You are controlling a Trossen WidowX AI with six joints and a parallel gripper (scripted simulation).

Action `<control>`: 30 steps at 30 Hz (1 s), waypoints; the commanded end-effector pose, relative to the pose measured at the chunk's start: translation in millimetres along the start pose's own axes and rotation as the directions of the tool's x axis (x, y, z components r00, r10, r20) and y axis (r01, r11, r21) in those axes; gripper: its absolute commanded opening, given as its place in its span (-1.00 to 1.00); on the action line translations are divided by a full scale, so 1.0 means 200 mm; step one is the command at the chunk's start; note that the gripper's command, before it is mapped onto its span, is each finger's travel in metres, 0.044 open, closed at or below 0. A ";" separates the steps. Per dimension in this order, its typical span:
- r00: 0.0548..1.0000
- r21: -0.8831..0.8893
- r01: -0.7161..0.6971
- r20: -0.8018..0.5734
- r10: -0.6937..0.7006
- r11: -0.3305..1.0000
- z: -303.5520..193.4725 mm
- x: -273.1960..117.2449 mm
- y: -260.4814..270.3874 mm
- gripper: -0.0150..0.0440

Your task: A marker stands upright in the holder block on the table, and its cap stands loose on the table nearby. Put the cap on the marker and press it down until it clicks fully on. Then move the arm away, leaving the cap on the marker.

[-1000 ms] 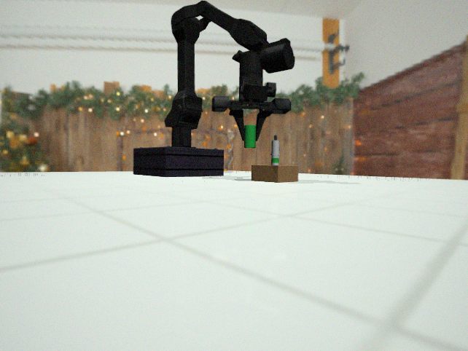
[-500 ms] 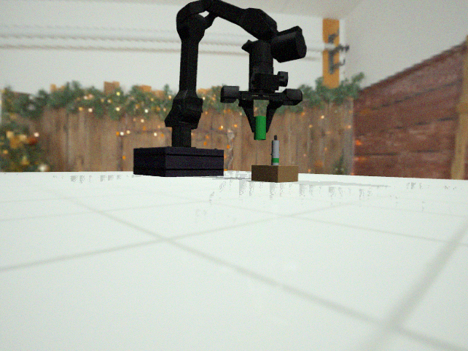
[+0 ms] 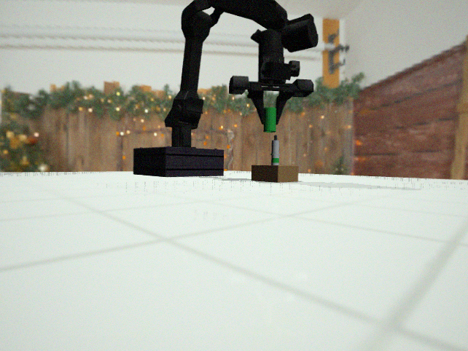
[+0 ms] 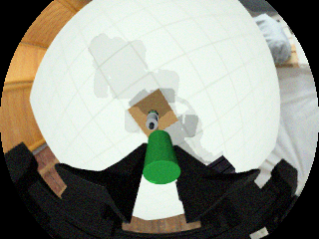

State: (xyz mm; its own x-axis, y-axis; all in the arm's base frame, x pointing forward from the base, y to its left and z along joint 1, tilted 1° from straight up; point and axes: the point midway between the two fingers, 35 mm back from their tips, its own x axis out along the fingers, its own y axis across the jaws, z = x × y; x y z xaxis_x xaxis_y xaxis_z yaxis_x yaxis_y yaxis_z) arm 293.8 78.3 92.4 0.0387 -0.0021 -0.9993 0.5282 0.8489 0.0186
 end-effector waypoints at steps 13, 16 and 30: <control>1.000 -0.006 -0.003 -0.001 0.003 1.000 0.06 -0.02 0.06 -0.49; 1.000 -0.006 -0.003 -0.001 0.003 1.000 0.06 -0.02 0.06 -0.49; 1.000 -0.006 -0.003 -0.001 0.003 1.000 0.07 0.09 0.06 -0.49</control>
State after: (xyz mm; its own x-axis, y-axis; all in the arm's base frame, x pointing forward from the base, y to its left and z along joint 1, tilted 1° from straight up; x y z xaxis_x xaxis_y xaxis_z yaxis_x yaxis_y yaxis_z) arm 311.9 81.1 81.7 0.0412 -0.0016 -0.9991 0.5286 0.8486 0.0205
